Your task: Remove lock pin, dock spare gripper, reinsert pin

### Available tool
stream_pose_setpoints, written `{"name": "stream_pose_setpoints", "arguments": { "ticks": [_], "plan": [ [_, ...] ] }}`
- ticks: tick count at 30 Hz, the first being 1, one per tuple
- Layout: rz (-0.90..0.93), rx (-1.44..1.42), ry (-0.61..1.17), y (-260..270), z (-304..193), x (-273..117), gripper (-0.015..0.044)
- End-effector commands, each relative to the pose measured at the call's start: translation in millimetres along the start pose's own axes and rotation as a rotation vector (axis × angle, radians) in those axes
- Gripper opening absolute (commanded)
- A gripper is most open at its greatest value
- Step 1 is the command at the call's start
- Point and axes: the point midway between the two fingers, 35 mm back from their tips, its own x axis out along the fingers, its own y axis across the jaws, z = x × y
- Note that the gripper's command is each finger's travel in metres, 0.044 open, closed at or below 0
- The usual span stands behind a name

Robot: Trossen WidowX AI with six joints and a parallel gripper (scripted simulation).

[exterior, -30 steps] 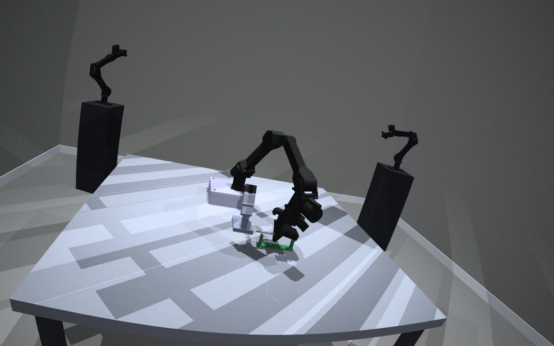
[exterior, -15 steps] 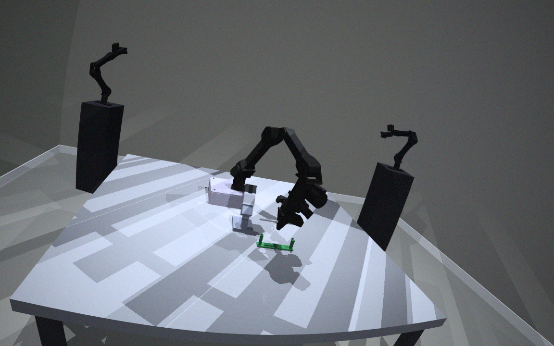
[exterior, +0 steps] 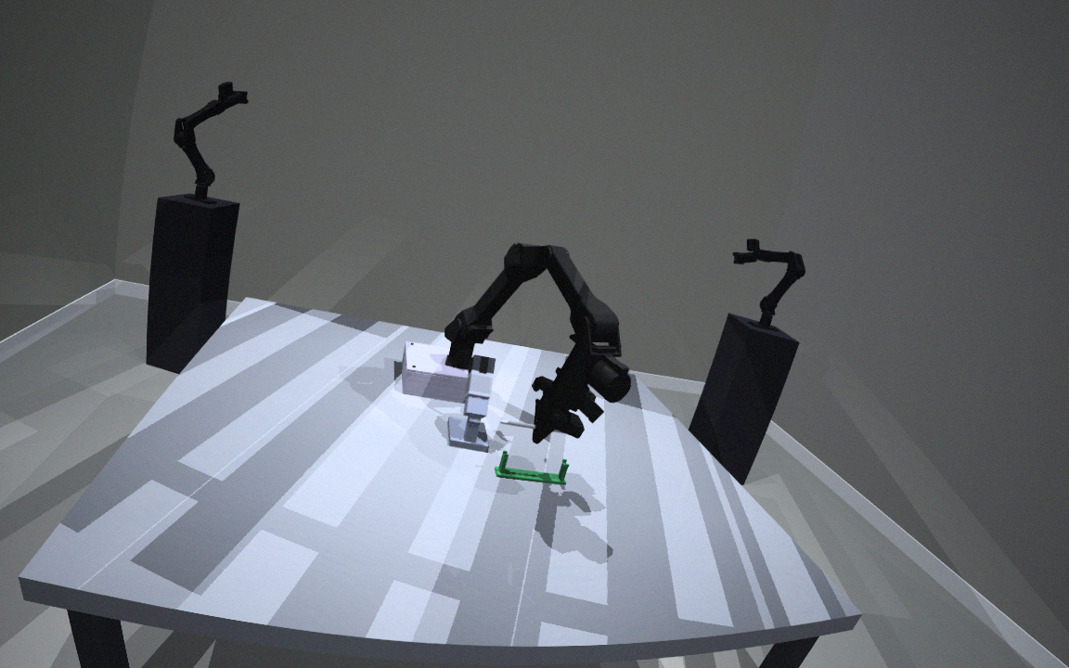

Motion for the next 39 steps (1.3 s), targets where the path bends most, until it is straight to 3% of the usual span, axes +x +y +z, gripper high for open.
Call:
{"name": "stream_pose_setpoints", "arguments": {
  "ticks": [1, 32, 39],
  "plan": [
    [-0.003, 0.002, -0.003, 9.4, 1.2, -5.0, 0.0000],
    [0.011, 0.013, -0.008, 100.3, -1.3, -23.7, 0.0000],
    [0.012, 0.013, -0.009, 100.2, 3.4, -7.6, 0.0000]
  ]
}}
